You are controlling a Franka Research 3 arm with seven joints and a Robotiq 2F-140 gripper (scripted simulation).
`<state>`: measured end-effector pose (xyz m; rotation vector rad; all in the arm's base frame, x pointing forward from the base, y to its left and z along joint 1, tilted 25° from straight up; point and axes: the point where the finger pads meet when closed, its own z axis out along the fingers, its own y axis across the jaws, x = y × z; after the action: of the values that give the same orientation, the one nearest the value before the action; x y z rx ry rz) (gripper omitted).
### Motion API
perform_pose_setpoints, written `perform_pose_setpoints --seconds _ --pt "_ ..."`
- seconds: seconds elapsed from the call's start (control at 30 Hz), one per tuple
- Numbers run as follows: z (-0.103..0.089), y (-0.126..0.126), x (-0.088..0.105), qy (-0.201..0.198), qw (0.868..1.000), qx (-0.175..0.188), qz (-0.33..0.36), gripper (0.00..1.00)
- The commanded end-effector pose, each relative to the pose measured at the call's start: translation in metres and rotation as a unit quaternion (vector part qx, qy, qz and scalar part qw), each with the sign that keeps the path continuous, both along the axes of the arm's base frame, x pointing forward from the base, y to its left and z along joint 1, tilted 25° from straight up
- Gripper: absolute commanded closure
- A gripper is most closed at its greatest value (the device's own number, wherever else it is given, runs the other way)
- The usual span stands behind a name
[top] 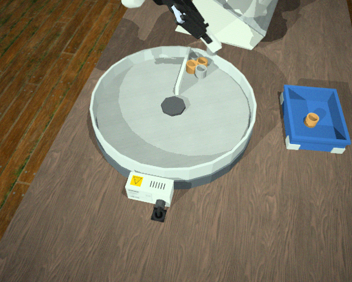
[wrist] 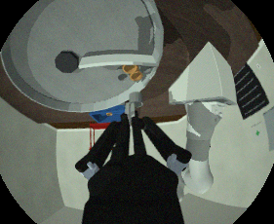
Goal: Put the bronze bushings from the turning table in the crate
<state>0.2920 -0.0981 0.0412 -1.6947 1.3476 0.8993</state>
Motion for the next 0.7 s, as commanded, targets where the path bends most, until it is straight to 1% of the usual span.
perform_pose_setpoints --seconds 0.0,0.1,0.23,0.3,0.5,0.67 --pt "0.000 -0.004 0.013 0.005 1.000 0.003 -0.003 1.00" --pt "-0.002 -0.014 0.032 0.005 1.000 0.003 -0.003 1.00" --pt "-0.006 -0.029 0.065 0.005 1.000 0.003 -0.003 1.00" --pt "-0.006 -0.029 0.065 0.005 1.000 0.003 -0.003 1.00" --pt "-0.012 -0.052 0.115 0.005 1.000 0.003 -0.003 1.00" --pt "-0.016 -0.066 0.145 0.005 1.000 0.003 -0.003 1.00"
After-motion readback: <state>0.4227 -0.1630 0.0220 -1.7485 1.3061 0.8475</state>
